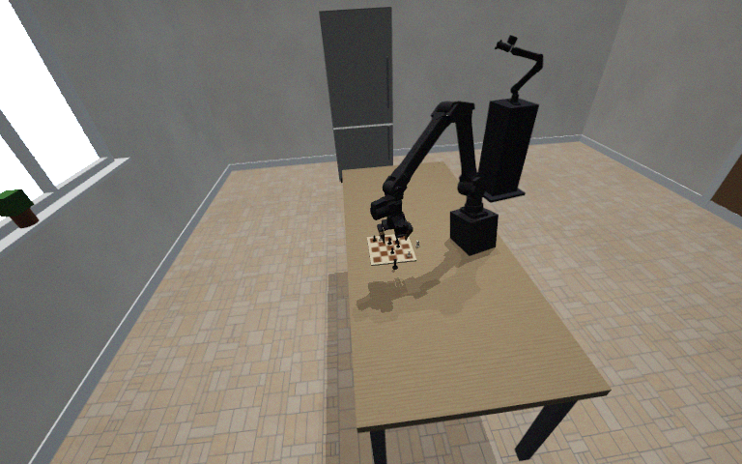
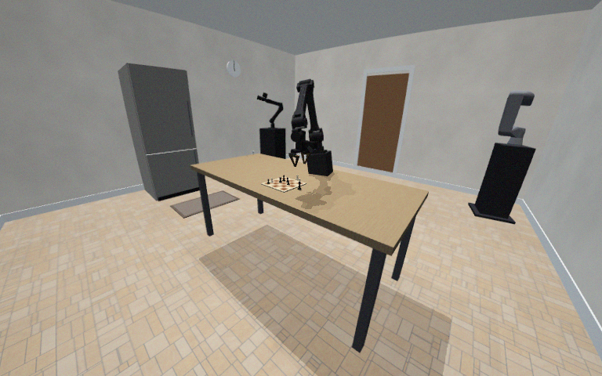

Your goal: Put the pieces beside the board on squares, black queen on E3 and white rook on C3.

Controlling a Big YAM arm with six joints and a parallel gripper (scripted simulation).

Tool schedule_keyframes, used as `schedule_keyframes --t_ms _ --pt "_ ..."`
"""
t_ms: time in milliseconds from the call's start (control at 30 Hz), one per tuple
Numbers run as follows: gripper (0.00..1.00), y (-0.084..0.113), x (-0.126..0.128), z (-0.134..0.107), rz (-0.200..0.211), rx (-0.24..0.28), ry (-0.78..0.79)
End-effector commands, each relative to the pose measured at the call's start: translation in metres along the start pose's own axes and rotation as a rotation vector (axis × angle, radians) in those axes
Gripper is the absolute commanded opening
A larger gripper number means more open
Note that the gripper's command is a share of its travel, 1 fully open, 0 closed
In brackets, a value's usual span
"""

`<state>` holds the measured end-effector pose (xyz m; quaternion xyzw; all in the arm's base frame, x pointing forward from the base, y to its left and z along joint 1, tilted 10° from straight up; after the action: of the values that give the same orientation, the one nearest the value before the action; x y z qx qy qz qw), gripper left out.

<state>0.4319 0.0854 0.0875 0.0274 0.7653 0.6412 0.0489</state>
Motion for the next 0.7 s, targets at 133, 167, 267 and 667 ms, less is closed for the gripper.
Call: schedule_keyframes --t_ms 133,167,267,667 --pt "1.0 -0.045 0.0 -0.005 0.0 -0.004 -0.007" --pt "1.0 -0.045 0.0 -0.005 0.0 -0.004 -0.007" --pt "0.4 -0.021 -0.011 0.005 -0.064 -0.025 0.004" --pt "0.4 -0.024 -0.012 0.005 -0.05 -0.02 0.004"
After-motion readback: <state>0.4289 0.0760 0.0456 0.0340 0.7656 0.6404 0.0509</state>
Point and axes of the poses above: the point where the finger pads meet when closed, its own y axis back along the fingers, its own x axis across the jaws, z = x × y, the point moved 9 cm from there along y, back along the fingers, and after that the axes turned 1 degree about y, right-handed, at the moved point
